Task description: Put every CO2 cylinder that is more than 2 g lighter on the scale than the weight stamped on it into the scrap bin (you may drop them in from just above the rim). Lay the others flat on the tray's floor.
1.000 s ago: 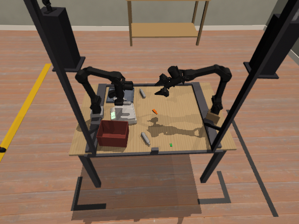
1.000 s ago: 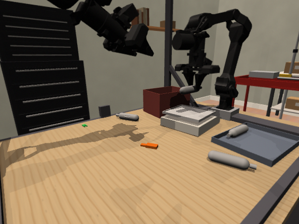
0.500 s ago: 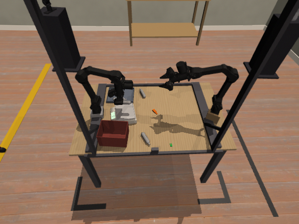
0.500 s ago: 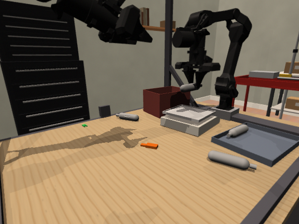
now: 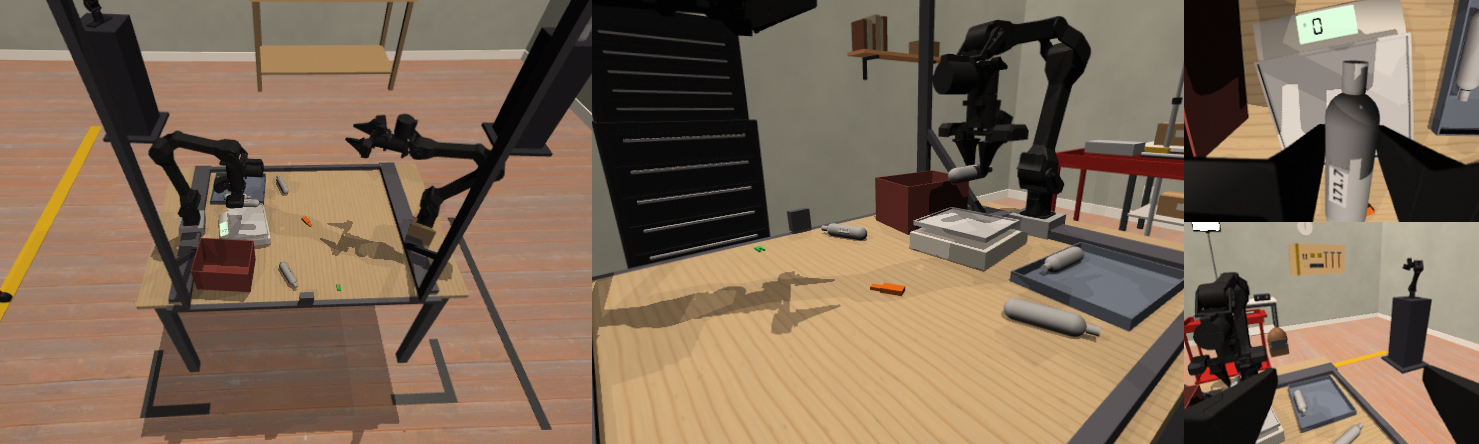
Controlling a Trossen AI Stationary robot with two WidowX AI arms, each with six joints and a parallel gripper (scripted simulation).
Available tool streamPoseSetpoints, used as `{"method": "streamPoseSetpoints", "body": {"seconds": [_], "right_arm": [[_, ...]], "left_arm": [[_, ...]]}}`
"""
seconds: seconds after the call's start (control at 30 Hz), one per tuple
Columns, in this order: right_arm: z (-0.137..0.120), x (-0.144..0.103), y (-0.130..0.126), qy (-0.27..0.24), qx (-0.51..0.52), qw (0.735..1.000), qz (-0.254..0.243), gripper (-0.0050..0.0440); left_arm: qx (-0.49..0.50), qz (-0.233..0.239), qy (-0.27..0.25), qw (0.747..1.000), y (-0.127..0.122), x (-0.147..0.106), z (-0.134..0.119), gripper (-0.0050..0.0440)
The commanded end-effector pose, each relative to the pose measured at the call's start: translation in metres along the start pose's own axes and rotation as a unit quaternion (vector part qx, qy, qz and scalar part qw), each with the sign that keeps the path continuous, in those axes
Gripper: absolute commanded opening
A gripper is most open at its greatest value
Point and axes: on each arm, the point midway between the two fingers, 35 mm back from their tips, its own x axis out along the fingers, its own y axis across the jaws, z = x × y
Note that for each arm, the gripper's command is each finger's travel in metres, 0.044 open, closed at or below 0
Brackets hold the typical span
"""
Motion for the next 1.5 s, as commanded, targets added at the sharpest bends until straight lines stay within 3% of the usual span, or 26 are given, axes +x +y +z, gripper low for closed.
{"method": "streamPoseSetpoints", "body": {"seconds": [0.0,0.27,0.53,0.73,0.97,1.03,1.13,1.3,1.47], "right_arm": [[0.007,-0.019,-0.014,-0.034,0.003,0.999,-0.017,0.044],[0.014,-0.02,-0.015,-0.045,0.002,0.999,-0.019,0.044],[0.023,0.007,0.011,-0.011,0.001,1.0,0.021,0.044],[0.032,0.057,0.078,0.057,-0.009,0.993,0.104,0.044],[0.006,0.095,0.165,0.144,-0.031,0.971,0.187,0.044],[0.006,0.095,0.165,0.144,-0.031,0.971,0.187,0.044],[0.006,0.106,0.204,0.162,-0.042,0.961,0.219,0.044],[-0.017,0.112,0.27,0.207,-0.065,0.938,0.271,0.044],[-0.028,0.111,0.321,0.226,-0.081,0.921,0.306,0.044]], "left_arm": [[0.001,0.002,0.01,1.0,0.001,-0.005,-0.003,-0.005],[0.0,0.003,0.011,1.0,0.006,-0.007,-0.006,-0.005],[0.0,0.004,0.01,1.0,0.043,-0.01,-0.006,-0.005],[0.0,0.004,0.01,1.0,0.101,-0.016,0.006,-0.005],[0.0,0.005,0.01,1.0,0.141,-0.019,0.024,-0.005],[0.0,0.005,0.01,1.0,0.141,-0.019,0.024,-0.005],[0.0,0.005,0.01,1.0,0.153,-0.02,0.031,-0.005],[-0.001,0.005,0.01,1.0,0.165,-0.021,0.04,-0.005],[-0.041,0.006,0.01,0.999,0.168,-0.021,0.042,-0.005]]}}
